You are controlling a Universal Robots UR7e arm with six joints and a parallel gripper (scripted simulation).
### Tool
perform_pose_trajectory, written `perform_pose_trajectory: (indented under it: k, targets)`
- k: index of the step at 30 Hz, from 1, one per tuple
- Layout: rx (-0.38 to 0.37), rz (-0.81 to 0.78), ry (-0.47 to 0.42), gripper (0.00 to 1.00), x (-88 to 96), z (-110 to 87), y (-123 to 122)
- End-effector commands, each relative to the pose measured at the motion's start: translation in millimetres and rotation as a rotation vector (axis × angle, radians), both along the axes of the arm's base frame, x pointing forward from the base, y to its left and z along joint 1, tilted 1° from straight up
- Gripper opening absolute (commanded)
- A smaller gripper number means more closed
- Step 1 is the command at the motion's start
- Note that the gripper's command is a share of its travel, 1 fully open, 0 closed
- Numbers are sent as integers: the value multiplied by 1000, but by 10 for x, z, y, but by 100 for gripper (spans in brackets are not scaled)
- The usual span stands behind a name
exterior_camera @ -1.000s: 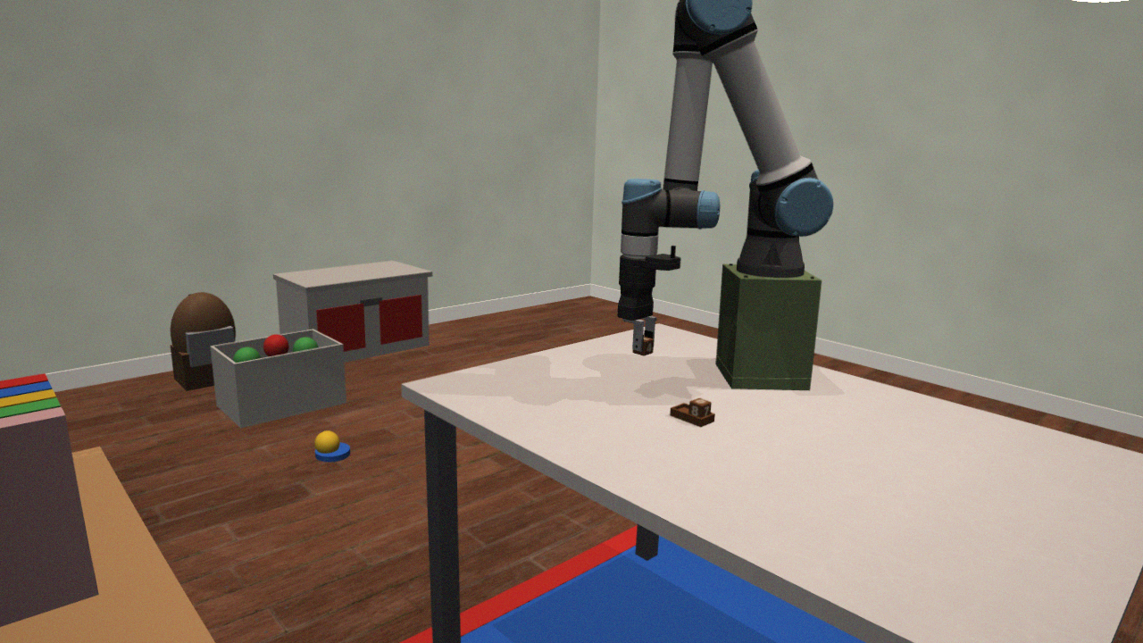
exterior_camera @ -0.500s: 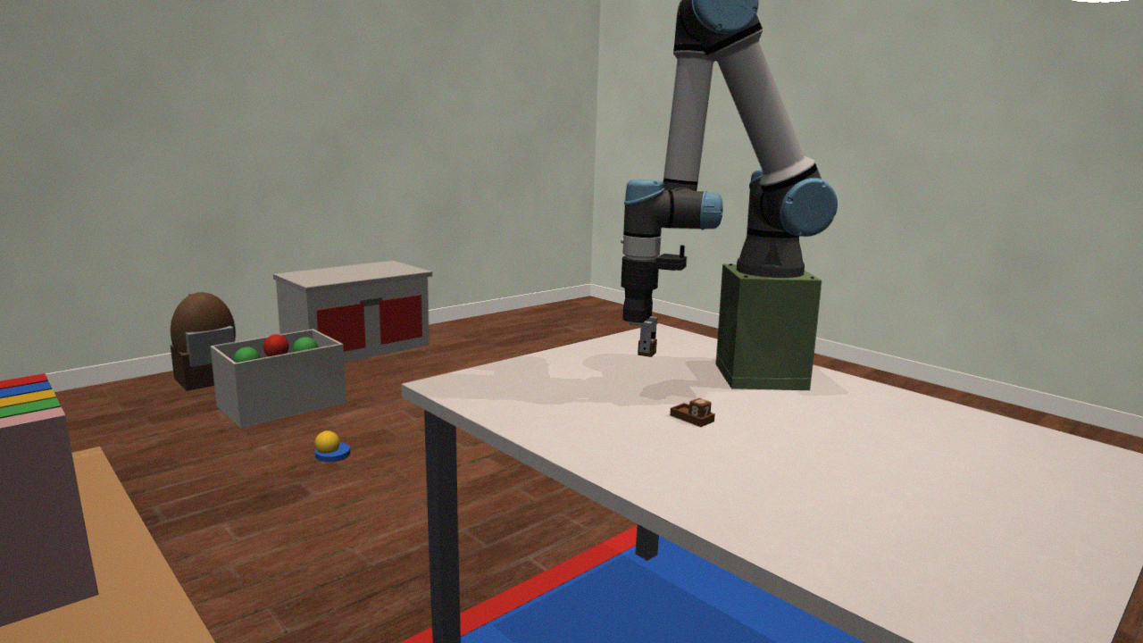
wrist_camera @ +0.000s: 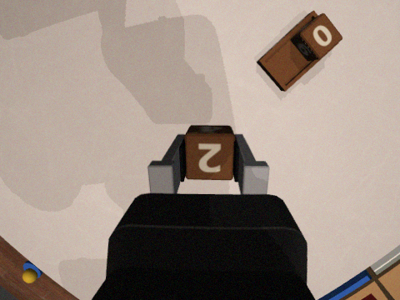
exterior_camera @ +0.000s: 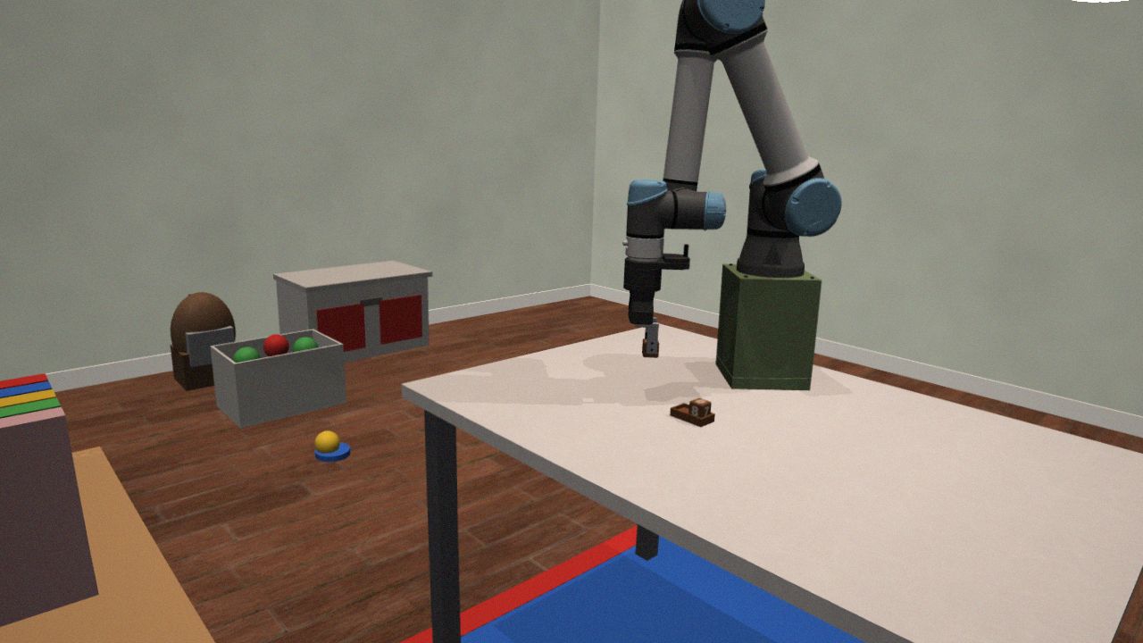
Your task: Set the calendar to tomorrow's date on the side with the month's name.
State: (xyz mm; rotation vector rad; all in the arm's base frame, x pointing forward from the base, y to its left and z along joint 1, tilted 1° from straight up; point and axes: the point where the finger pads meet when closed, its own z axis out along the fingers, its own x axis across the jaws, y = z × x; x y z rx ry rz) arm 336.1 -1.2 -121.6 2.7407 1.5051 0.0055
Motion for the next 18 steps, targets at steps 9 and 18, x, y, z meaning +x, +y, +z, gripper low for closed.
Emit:
perform_pose_trajectory:
  k: [9,18]
  targets:
    - [0,331,0,60,22,1,63]
    - [-2,523,2,60,36,2,104]
